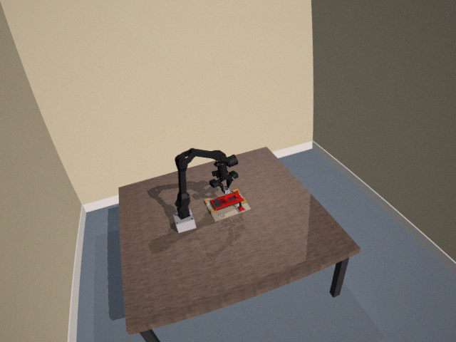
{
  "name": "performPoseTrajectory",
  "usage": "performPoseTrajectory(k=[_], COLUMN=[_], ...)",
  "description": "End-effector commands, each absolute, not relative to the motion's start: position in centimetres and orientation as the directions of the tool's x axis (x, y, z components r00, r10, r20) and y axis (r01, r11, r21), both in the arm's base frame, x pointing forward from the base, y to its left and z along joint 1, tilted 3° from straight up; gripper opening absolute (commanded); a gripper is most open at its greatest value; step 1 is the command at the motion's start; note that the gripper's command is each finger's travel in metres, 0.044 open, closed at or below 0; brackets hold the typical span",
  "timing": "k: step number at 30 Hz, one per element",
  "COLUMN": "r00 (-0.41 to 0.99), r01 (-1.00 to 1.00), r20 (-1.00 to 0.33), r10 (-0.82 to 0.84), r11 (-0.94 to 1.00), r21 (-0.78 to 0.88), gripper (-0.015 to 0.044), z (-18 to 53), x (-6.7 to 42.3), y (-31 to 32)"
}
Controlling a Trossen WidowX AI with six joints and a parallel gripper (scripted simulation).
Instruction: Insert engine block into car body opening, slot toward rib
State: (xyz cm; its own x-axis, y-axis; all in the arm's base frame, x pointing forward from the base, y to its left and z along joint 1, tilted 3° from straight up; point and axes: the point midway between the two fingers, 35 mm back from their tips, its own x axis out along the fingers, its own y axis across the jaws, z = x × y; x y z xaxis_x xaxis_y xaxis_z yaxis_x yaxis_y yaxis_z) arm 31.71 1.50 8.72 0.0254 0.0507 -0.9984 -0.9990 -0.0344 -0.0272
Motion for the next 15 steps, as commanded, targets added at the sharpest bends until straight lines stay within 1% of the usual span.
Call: performPoseTrajectory(k=[1,8,15], r00=[0.031,0.031,0.032], r01=[-0.985,-0.914,-0.789], r20=[-0.998,-0.998,-0.998], r10=[0.053,0.053,0.053], r11=[-0.17,-0.403,-0.612], r21=[-0.039,-0.05,-0.058], gripper=[0.0,0.0,0.0], z=[8.4,7.6,6.8], x=[32.2,33.0,33.6], y=[1.6,1.6,1.6])
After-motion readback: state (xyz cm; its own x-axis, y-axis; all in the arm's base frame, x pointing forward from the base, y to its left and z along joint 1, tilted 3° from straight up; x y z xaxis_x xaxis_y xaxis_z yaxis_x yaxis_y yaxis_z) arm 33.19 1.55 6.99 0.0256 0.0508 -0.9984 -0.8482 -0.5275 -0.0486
